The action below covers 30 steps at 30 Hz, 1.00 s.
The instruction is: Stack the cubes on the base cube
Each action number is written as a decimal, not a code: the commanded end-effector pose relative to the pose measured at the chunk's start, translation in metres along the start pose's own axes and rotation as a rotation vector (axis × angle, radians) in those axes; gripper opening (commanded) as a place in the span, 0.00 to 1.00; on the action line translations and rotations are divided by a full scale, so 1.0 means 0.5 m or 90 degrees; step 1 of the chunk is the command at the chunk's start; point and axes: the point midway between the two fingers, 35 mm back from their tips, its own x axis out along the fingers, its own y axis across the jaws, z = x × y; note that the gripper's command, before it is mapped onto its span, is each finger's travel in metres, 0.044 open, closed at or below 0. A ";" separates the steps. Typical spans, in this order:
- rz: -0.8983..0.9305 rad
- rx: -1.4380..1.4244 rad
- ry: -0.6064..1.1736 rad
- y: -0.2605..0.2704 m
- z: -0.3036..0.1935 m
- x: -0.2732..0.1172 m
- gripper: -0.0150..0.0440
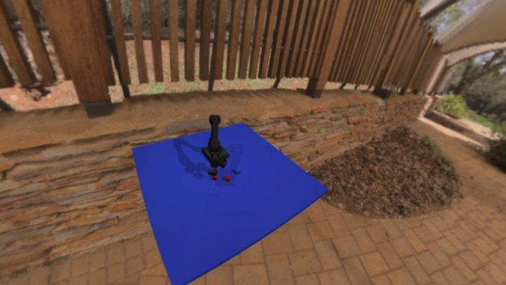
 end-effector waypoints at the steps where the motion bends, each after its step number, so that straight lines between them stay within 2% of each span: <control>1: 0.009 0.002 0.000 0.008 -0.001 0.018 0.70; 24: 0.009 0.002 0.000 0.009 -0.001 0.083 0.70; 30: 0.009 0.002 0.000 0.009 -0.001 0.083 0.44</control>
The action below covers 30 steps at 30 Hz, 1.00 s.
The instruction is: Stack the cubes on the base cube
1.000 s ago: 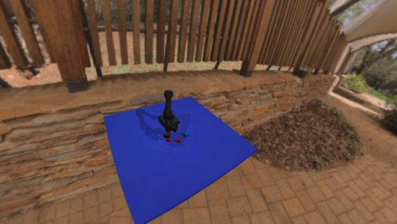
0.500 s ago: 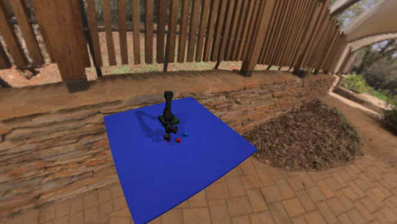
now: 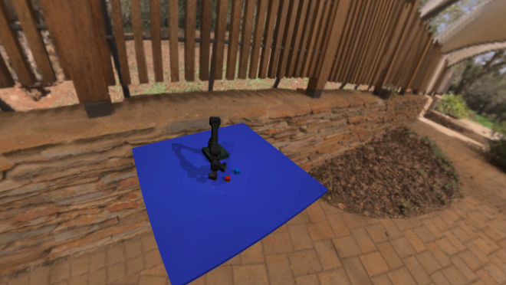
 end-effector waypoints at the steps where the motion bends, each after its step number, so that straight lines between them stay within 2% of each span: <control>1: 0.003 0.002 -0.001 0.004 0.000 0.004 0.43; 6: 0.003 0.002 -0.001 0.002 0.001 -0.005 0.43; 30: 0.003 0.002 -0.001 -0.009 0.002 -0.154 0.43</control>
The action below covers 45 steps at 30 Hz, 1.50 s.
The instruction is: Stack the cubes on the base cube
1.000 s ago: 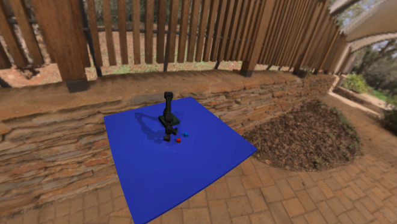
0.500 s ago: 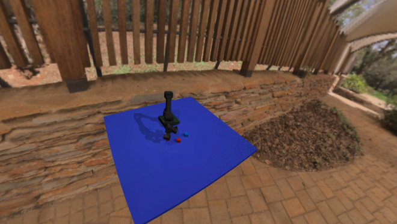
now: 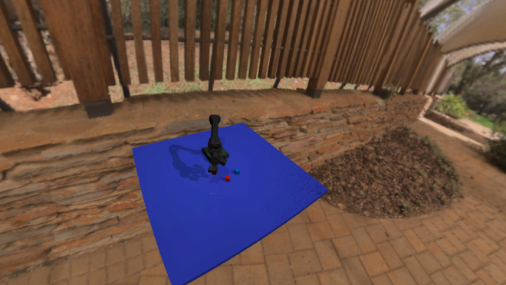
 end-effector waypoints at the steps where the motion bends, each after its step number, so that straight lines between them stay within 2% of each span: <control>1: -0.003 -0.002 -0.002 -0.001 0.001 -0.029 0.43; 13: -0.003 0.009 -0.002 0.007 0.002 -0.084 0.43; 45: -0.003 0.540 -0.003 0.051 0.155 -0.048 0.43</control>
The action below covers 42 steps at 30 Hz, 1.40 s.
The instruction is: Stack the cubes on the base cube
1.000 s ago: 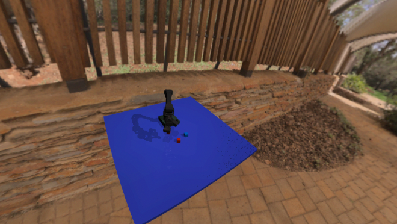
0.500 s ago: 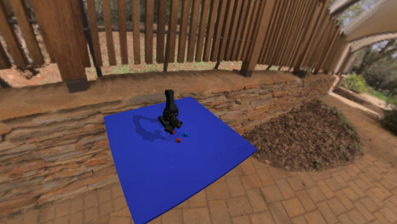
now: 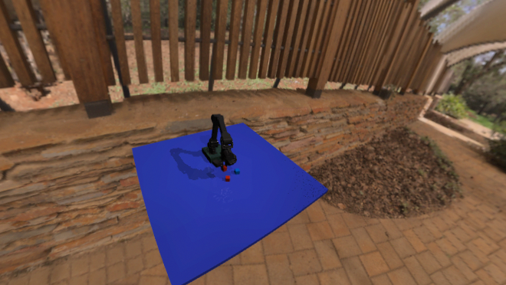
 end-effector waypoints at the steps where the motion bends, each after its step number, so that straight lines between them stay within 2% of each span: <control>1: 0.003 0.067 0.002 0.021 0.006 0.008 0.43; 42: 0.012 0.762 0.006 0.219 0.047 0.050 0.43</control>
